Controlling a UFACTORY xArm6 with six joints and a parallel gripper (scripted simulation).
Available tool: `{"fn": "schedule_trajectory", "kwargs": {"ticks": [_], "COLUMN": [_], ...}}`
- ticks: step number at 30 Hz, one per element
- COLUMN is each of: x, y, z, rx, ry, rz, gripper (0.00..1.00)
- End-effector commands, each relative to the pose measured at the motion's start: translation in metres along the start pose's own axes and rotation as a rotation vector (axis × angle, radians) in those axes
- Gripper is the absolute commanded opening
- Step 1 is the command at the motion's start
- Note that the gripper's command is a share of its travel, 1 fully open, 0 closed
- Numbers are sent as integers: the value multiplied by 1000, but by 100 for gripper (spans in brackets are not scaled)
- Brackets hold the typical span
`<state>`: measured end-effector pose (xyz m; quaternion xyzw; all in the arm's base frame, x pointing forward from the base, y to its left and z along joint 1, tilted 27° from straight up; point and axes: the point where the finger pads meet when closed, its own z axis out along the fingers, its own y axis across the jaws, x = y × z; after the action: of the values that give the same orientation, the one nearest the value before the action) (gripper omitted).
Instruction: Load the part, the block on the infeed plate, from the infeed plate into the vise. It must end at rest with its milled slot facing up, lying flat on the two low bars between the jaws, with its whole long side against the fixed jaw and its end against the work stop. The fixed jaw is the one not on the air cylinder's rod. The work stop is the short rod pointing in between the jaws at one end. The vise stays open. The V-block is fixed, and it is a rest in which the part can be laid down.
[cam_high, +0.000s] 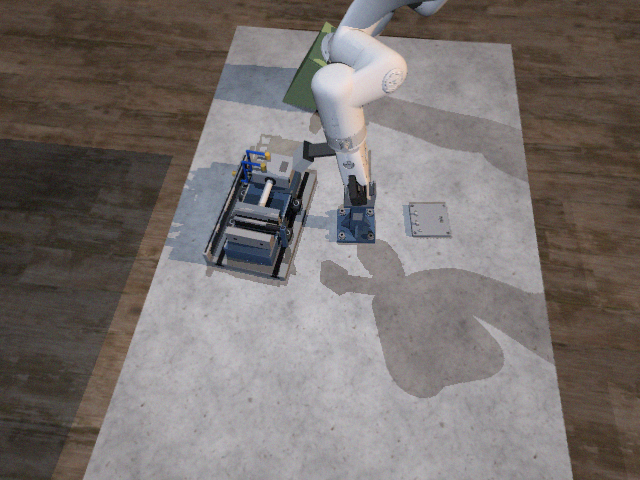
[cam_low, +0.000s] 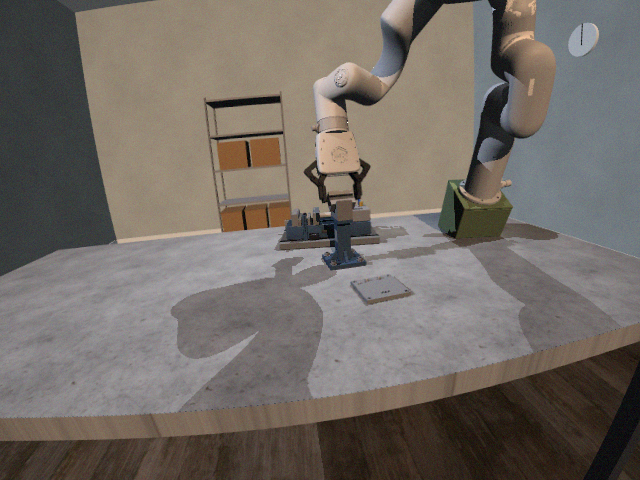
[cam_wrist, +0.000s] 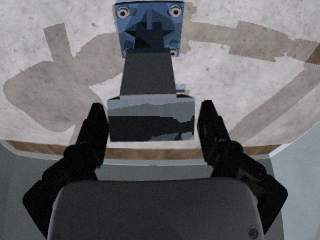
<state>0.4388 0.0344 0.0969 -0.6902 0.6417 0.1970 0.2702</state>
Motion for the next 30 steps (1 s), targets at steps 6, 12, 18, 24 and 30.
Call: {"fn": "schedule_trajectory", "kwargs": {"ticks": [6,12,18,24,30], "x": [-1,-2,-2,-3,-4], "y": [-1,-1,-1,-1,-1], "z": [-1,-1,0,0,0], "rx": [1,1,1,1,0], "ry": [130,213,263,333,396], "rz": [2,2,2,2,2], "gripper": [89,89,89,89,89]}}
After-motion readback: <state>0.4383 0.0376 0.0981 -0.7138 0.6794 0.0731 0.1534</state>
